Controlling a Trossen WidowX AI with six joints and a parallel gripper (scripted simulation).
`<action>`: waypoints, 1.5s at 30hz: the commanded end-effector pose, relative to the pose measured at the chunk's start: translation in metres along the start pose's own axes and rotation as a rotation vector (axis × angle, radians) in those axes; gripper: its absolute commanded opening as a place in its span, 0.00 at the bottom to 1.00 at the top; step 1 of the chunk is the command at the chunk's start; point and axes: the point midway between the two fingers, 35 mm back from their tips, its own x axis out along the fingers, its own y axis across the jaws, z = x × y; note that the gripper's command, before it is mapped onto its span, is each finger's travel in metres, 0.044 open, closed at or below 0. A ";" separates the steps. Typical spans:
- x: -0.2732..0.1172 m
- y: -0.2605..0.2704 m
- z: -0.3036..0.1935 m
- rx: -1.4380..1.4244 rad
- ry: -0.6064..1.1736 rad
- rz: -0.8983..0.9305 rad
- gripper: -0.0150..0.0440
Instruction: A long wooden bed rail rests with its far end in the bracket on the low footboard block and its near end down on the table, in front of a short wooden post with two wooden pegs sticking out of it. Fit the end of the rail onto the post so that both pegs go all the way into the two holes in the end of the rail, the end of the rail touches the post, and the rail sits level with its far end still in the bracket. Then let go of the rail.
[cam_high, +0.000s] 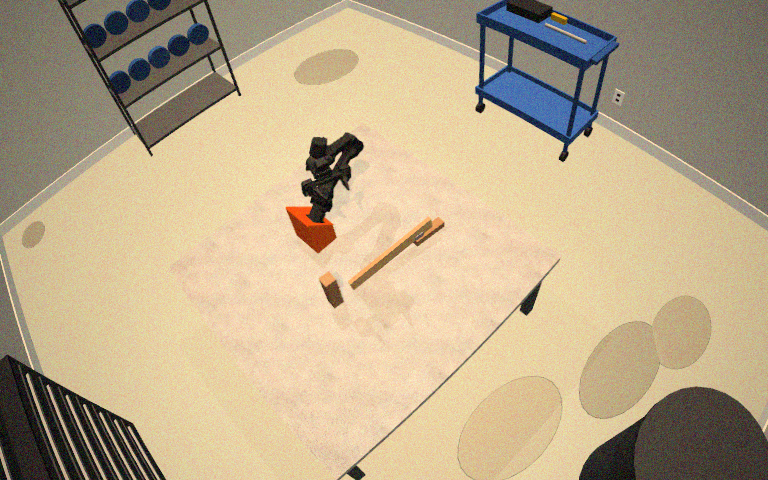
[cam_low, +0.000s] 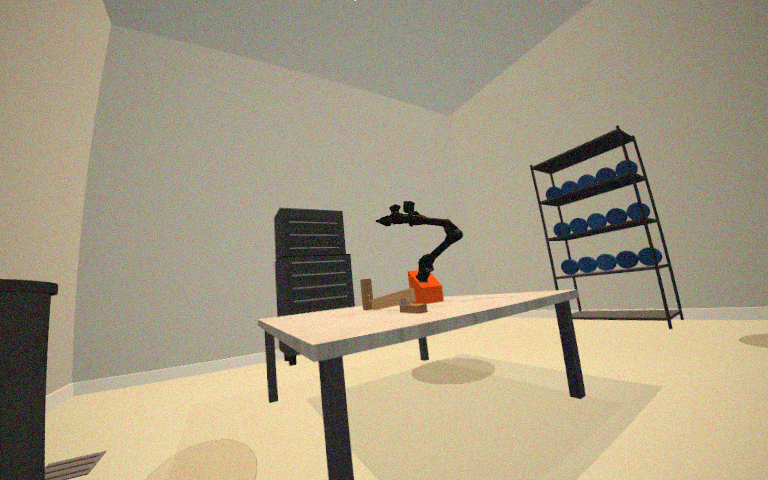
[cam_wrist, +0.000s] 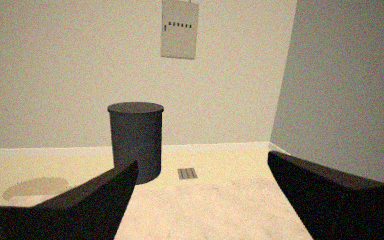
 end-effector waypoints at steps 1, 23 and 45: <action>0.053 0.002 -0.052 -0.216 0.223 0.083 1.00; 0.120 0.072 -0.289 -0.952 0.901 0.830 1.00; 0.087 0.100 -0.366 -1.231 1.010 1.342 1.00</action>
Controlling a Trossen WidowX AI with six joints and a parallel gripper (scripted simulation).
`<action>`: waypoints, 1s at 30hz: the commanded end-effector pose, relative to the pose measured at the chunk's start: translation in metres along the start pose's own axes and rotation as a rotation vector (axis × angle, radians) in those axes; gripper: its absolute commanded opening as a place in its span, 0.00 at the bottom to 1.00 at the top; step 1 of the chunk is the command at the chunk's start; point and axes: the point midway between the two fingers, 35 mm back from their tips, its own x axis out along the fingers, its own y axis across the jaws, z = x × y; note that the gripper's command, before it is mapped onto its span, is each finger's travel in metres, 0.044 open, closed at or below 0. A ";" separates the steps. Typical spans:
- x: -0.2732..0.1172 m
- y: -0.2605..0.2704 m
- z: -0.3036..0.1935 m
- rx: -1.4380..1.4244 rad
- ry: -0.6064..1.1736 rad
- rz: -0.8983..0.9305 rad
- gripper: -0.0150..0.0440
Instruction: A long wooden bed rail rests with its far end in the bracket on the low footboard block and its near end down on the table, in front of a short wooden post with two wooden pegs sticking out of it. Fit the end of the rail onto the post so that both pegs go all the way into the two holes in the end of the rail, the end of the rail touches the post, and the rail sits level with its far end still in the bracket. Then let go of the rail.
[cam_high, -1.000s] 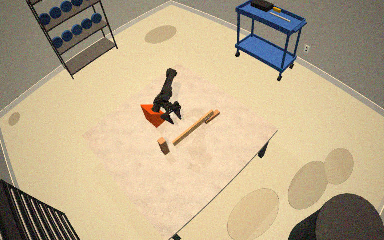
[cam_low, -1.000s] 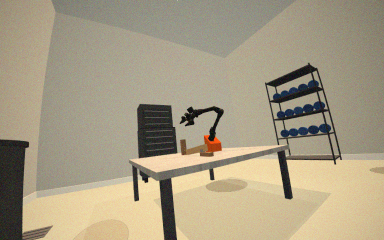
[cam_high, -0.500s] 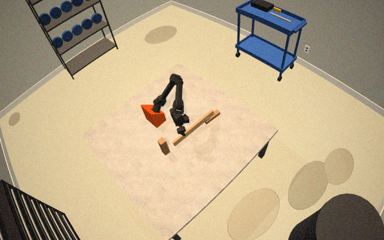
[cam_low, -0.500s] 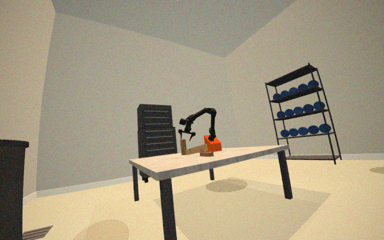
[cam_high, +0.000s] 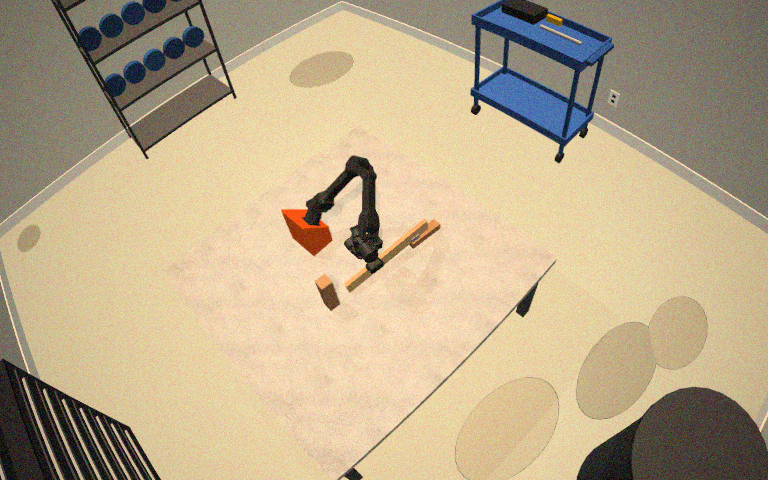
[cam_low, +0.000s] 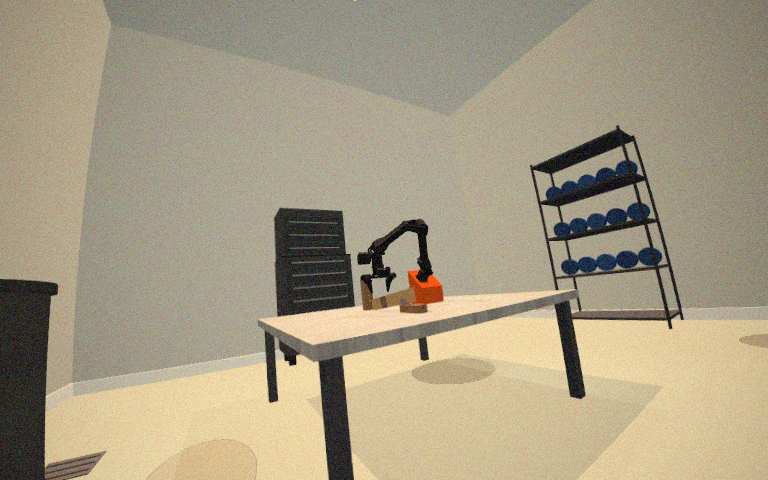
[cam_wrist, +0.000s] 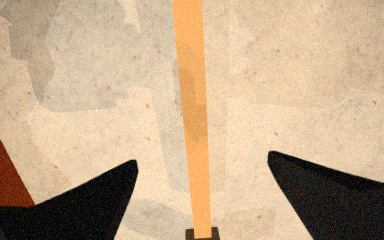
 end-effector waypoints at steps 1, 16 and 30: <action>0.004 0.002 0.001 -0.010 0.003 0.010 1.00; 0.028 0.001 0.001 -0.010 0.004 0.010 1.00; 0.051 0.001 0.001 -0.009 0.004 0.010 1.00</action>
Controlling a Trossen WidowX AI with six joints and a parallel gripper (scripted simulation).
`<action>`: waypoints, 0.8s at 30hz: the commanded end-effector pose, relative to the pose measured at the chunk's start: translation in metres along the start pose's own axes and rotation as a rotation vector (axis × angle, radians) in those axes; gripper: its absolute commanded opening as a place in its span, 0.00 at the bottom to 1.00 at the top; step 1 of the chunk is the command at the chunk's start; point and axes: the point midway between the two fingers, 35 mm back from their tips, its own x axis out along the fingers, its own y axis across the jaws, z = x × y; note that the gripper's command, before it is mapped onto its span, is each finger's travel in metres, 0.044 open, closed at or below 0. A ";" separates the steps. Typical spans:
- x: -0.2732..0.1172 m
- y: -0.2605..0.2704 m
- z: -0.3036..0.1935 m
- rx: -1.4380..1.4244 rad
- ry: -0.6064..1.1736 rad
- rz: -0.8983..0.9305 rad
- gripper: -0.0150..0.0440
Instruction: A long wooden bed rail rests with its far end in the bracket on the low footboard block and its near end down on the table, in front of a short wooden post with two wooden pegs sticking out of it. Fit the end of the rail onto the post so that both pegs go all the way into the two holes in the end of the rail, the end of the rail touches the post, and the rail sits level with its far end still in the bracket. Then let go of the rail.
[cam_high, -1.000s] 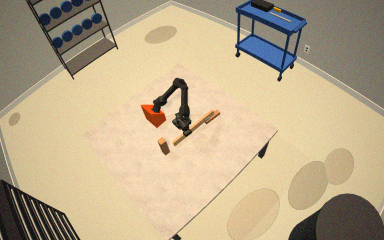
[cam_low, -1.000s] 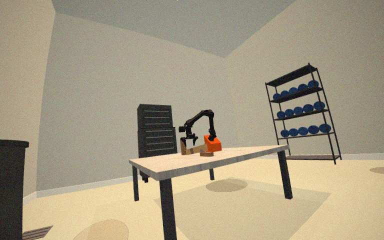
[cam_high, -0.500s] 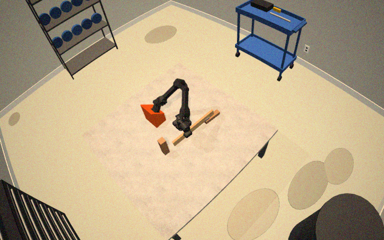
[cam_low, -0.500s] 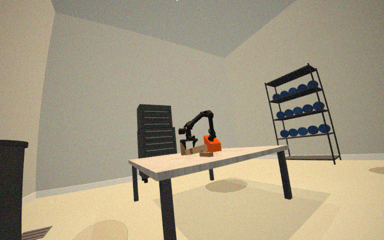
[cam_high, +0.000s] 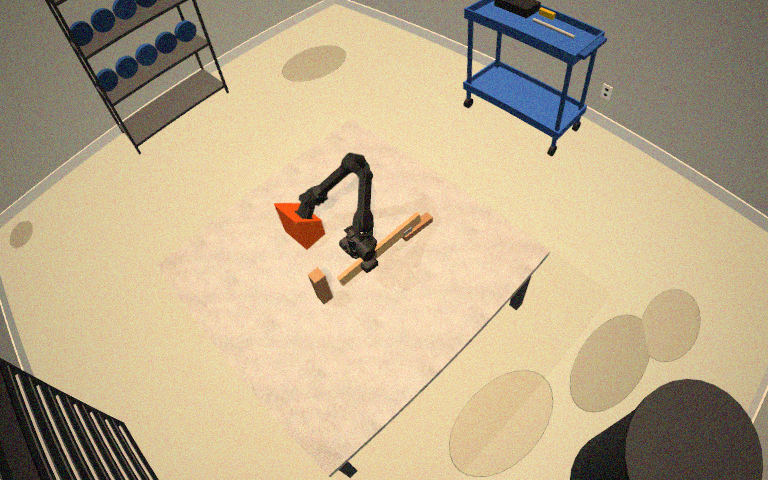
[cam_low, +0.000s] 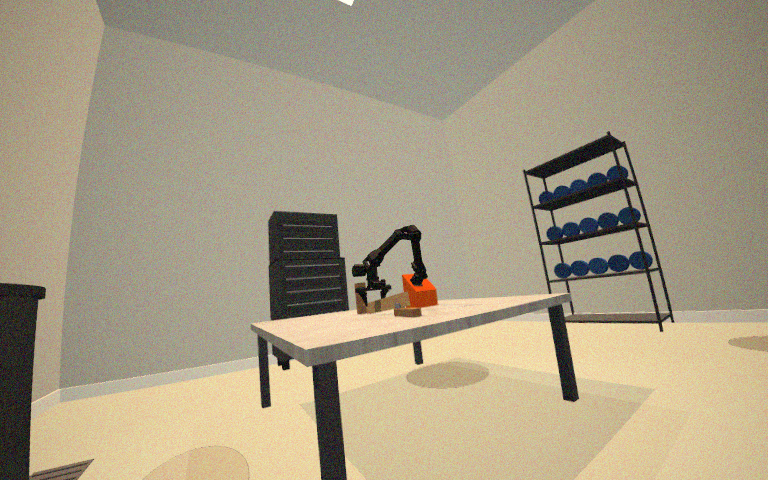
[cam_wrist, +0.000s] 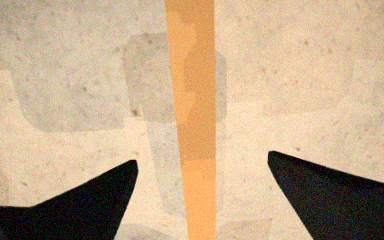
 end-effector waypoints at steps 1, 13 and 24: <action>0.008 0.002 0.001 0.004 -0.004 0.005 1.00; 0.026 0.004 0.002 0.002 -0.008 0.005 1.00; 0.027 0.004 0.002 0.002 -0.008 0.005 0.60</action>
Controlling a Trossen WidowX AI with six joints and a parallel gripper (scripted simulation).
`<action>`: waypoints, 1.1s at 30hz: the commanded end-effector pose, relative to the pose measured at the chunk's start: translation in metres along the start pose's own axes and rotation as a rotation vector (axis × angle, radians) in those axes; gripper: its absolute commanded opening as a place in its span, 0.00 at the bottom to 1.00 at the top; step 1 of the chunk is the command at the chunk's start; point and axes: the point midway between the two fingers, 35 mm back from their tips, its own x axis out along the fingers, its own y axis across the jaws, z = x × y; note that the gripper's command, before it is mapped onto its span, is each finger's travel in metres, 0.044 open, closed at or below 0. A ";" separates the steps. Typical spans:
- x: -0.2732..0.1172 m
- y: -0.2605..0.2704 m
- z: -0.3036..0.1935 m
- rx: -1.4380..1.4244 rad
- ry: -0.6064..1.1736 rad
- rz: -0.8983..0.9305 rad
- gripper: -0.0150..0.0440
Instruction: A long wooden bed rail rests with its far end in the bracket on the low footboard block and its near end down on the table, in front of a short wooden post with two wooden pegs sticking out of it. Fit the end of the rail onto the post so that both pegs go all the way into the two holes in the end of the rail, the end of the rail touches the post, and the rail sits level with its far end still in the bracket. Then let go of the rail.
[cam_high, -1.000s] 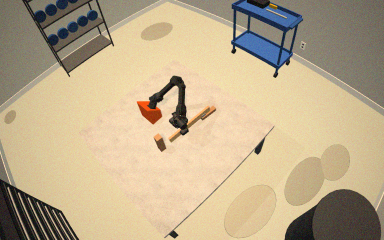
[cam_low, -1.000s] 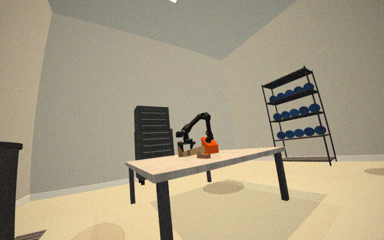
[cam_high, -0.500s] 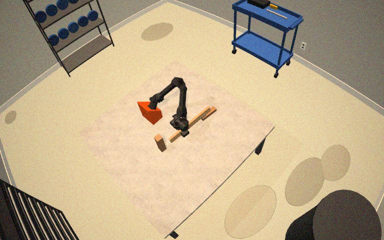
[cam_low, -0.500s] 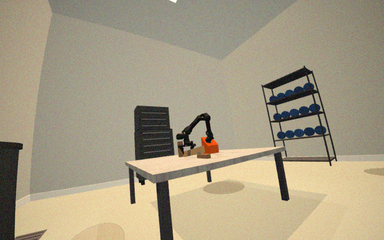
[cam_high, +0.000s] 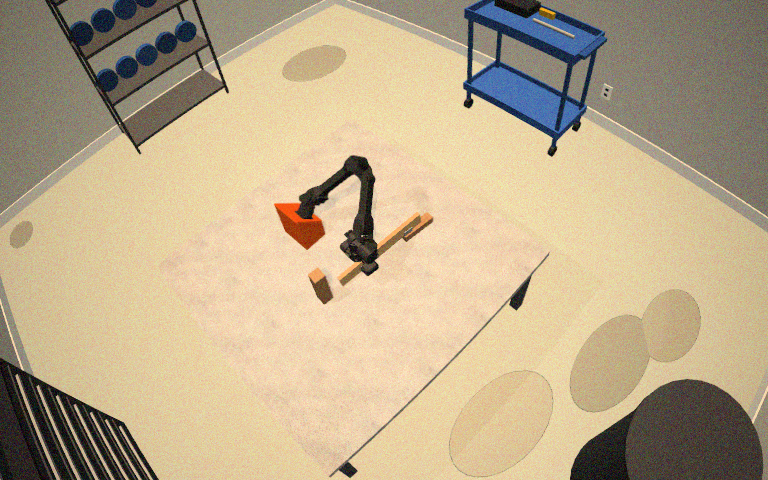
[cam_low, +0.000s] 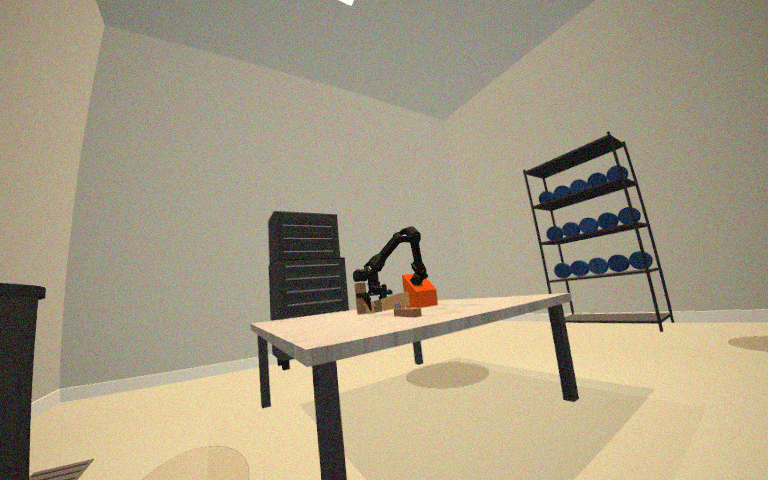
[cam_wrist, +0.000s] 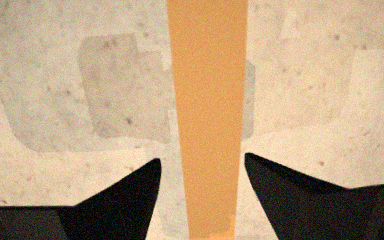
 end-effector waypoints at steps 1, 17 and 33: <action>0.000 0.000 0.000 0.002 -0.003 0.000 0.56; 0.000 0.000 0.000 0.002 -0.003 0.000 0.25; -0.004 0.000 0.000 0.002 -0.003 0.000 0.25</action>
